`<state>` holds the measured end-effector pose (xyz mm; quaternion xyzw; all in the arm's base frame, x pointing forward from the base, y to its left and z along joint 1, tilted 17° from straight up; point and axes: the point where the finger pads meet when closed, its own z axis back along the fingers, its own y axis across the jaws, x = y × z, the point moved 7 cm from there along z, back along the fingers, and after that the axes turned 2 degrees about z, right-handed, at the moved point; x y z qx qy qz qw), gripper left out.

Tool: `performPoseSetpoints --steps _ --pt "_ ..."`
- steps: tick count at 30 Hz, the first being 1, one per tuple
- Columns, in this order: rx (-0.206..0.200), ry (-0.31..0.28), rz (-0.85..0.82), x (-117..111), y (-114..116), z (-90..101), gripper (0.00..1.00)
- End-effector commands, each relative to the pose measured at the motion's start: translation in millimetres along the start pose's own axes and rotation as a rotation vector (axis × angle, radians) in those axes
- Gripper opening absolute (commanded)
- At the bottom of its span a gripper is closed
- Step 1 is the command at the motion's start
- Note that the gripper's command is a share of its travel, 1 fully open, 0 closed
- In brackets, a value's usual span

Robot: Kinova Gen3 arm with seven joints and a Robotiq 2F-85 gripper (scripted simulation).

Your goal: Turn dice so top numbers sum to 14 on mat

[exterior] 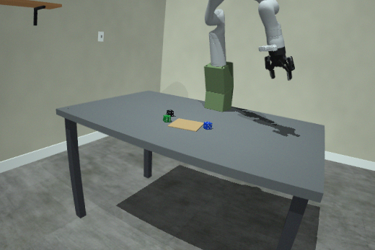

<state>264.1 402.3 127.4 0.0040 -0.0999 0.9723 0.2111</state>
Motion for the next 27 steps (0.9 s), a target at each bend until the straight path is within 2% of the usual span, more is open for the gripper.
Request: performPoseSetpoints --steps 1,4,6,9,12,13,14,16,18,19,20,21,22,23,24,25,26,27 --pt "-0.002 0.0 -0.002 0 0 0.6 1.0" --pt "-0.003 0.004 -0.031 -8 3 -0.7 1.0" --pt "-0.006 0.009 -0.079 -21 9 -2.6 1.0" --pt "-0.014 0.023 -0.203 -54 26 -6.8 1.0" --pt "-0.028 0.045 -0.388 -100 55 -11.2 1.0" --pt "-0.028 0.045 -0.388 -100 55 -11.2 1.0" --pt "-0.034 0.054 -0.462 -116 68 -12.4 1.0" --pt "-0.034 0.054 -0.462 -116 68 -12.4 1.0" --pt "-0.05 0.075 -0.623 -151 99 -13.7 1.0" --pt "-0.05 0.075 -0.623 -151 99 -13.7 1.0" --pt "-0.059 0.087 -0.709 -168 116 -13.8 1.0" --pt "-0.059 0.087 -0.709 -168 116 -13.8 1.0" --pt "-0.069 0.1 -0.798 -185 135 -13.5 1.0" --pt "-0.069 0.1 -0.798 -185 135 -13.5 1.0" --pt "-0.079 0.114 -0.888 -200 155 -12.7 1.0" --pt "-0.079 0.114 -0.888 -200 155 -12.7 1.0" --pt "-0.091 0.129 -0.979 -215 176 -11.5 1.0" --pt "-0.091 0.129 -0.979 -215 176 -11.5 1.0"
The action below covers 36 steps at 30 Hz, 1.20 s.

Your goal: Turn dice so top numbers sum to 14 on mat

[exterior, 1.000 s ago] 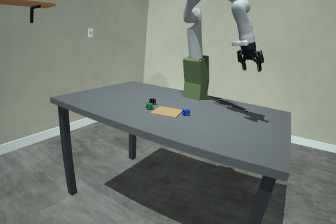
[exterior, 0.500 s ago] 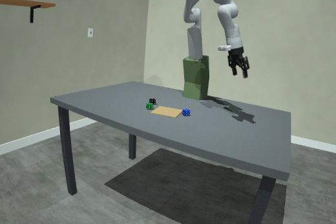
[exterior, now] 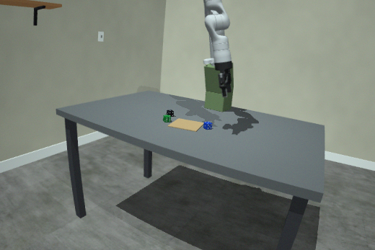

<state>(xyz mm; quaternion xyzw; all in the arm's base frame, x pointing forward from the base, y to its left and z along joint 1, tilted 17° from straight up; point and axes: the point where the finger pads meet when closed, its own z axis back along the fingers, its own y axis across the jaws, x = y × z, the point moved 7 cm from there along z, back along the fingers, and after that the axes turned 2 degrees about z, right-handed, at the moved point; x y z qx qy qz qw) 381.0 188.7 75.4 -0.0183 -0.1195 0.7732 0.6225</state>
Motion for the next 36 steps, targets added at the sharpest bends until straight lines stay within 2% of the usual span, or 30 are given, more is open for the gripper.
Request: performPoseSetpoints --steps 1,14,15,25,26,36 --pt "-0.012 0.026 -0.158 -54 3 0.1 1.0" --pt "-0.012 0.026 -0.158 -54 3 0.1 1.0" --pt "-0.026 0.04 -0.247 -78 6 1.1 1.0" --pt "-0.026 0.04 -0.247 -78 6 1.1 1.0" --pt "-0.04 0.053 -0.333 -101 11 2.5 1.0" --pt "-0.04 0.053 -0.333 -101 11 2.5 1.0"
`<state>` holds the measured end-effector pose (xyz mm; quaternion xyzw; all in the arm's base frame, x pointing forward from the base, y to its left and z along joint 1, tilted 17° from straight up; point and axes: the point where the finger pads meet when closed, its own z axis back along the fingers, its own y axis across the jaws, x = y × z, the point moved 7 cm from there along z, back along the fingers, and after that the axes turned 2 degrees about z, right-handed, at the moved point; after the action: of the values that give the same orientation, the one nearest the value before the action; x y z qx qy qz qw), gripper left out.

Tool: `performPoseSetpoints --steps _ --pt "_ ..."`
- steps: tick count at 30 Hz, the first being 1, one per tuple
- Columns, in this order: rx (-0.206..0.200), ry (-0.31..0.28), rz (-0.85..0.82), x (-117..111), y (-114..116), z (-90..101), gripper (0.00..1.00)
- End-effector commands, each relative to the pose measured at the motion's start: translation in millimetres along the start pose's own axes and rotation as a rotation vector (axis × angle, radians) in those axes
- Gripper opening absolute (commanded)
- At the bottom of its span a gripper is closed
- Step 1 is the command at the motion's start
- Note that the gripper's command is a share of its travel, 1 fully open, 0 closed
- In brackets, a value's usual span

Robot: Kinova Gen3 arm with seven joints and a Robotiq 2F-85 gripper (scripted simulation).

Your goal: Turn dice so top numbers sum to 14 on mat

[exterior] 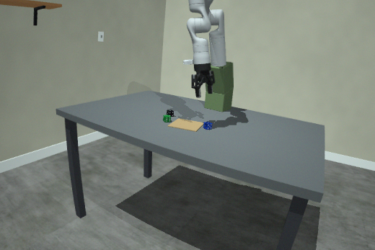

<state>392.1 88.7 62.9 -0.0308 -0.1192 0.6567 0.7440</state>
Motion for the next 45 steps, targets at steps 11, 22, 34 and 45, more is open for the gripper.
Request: performPoseSetpoints --steps 11,22,34,45 --pt "-0.016 0.012 -0.086 -23 -2 1.3 1.0" --pt "-0.03 0.024 -0.165 -44 -3 2.6 1.0" --pt "-0.059 0.047 -0.309 -82 -1 6.1 1.0" --pt "-0.072 0.056 -0.372 -99 1 8.1 1.0"
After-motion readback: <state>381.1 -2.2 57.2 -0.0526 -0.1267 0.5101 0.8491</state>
